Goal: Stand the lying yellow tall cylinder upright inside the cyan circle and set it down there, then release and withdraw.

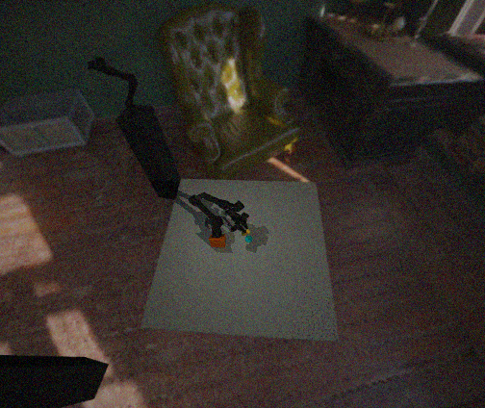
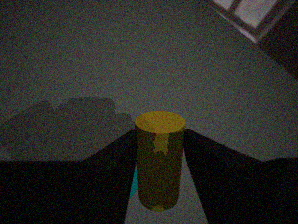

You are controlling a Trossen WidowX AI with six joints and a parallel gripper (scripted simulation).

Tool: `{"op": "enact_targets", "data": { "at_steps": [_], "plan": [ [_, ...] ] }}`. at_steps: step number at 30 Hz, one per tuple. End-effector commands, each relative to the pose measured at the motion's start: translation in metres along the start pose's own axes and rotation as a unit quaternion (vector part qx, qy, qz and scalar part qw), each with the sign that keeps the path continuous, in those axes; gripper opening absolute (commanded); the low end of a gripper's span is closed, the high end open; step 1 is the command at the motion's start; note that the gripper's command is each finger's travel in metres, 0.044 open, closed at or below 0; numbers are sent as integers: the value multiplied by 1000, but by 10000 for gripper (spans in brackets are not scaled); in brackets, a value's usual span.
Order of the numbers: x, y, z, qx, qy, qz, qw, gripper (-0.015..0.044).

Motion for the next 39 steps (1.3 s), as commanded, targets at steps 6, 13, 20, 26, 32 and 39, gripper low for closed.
{"op": "enact_targets", "data": {
  "at_steps": [6, 13, 20, 26, 32, 39],
  "plan": [
    [-1, -1, -4, -29, -13, 0, 999, 105],
    [-1, -1, -6, -53, -24, 2, 998, 105],
    [-1, 0, -7, -76, -36, 7, 996, 105],
    [-2, 0, -7, -96, -46, 11, 994, 105],
    [-2, 0, -8, -116, -57, 16, 991, 105],
    [-2, 0, -9, -139, -70, 23, 988, 105]
  ]
}}
Point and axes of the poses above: the point midway between the two fingers, 35 mm back from their tips, its own y axis back along the fingers, its own x axis across the jaws, z = x × y, the point moved 4 cm from there along y, back along the fingers, and after that the axes turned 13 degrees about y, right-handed, at the moved point
